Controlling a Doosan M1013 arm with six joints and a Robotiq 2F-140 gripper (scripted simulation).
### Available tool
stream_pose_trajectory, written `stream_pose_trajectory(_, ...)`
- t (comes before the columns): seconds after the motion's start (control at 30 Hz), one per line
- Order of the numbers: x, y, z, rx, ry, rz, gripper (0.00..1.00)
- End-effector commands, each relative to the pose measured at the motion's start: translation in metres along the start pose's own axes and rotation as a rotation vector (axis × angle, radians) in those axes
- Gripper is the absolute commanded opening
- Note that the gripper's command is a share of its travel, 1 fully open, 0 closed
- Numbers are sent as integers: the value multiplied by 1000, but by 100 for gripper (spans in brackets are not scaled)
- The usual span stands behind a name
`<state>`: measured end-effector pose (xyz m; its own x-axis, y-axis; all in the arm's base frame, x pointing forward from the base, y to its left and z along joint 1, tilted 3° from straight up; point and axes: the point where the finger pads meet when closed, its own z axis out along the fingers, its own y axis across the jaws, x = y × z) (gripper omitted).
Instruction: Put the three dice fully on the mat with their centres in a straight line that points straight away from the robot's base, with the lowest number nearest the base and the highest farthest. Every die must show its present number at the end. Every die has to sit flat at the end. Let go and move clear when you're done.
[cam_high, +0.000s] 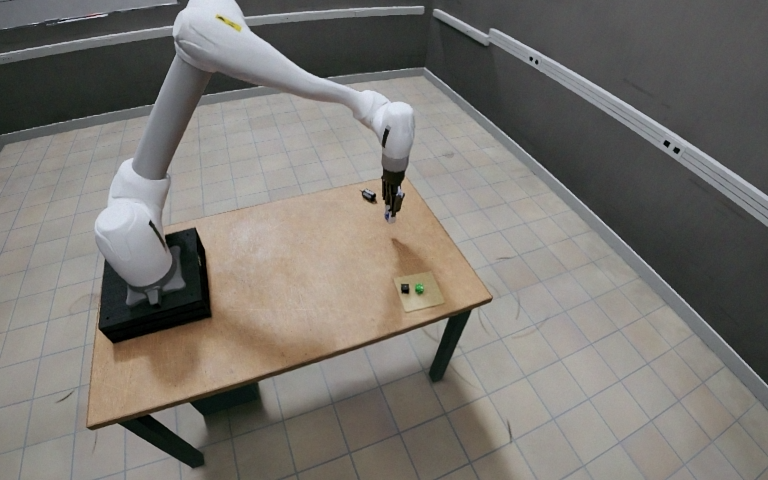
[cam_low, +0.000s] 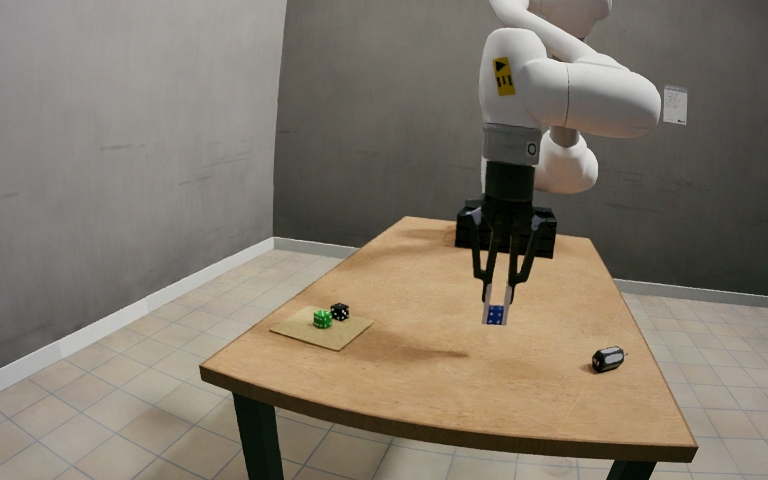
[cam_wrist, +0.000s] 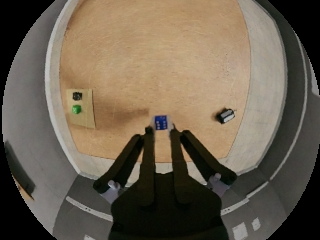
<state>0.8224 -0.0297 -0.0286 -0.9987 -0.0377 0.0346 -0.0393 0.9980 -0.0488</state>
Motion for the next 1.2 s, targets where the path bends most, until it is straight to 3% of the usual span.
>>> stream_pose_trajectory(0.0,-1,0,-25,0,-1,0,21)
stream_pose_trajectory(0.13,-1,0,-36,0,-1,0,21)
stream_pose_trajectory(0.5,-1,-1,-37,0,-1,2,21)
stream_pose_trajectory(0.57,-6,-31,-37,-1,-2,44,21)
stream_pose_trajectory(0.6,-11,-63,-38,-1,-2,89,21)
stream_pose_trajectory(0.67,-11,-63,-38,-1,-2,89,21)
stream_pose_trajectory(0.7,-14,-102,-39,-1,-2,148,21)
stream_pose_trajectory(0.77,-14,-105,-39,-1,-2,148,21)
stream_pose_trajectory(0.8,-15,-140,-39,-1,-2,213,21)
stream_pose_trajectory(0.83,-16,-153,-39,-1,-2,213,21)
stream_pose_trajectory(0.93,-16,-153,-39,-1,-2,213,21)
stream_pose_trajectory(0.97,-14,-201,-40,-1,-2,278,21)
stream_pose_trajectory(1.03,-14,-201,-40,-1,-2,278,21)
stream_pose_trajectory(1.07,-11,-236,-40,-1,-2,336,21)
stream_pose_trajectory(1.13,-11,-245,-40,-1,-2,336,21)
stream_pose_trajectory(1.17,-6,-277,-41,-1,-2,382,21)
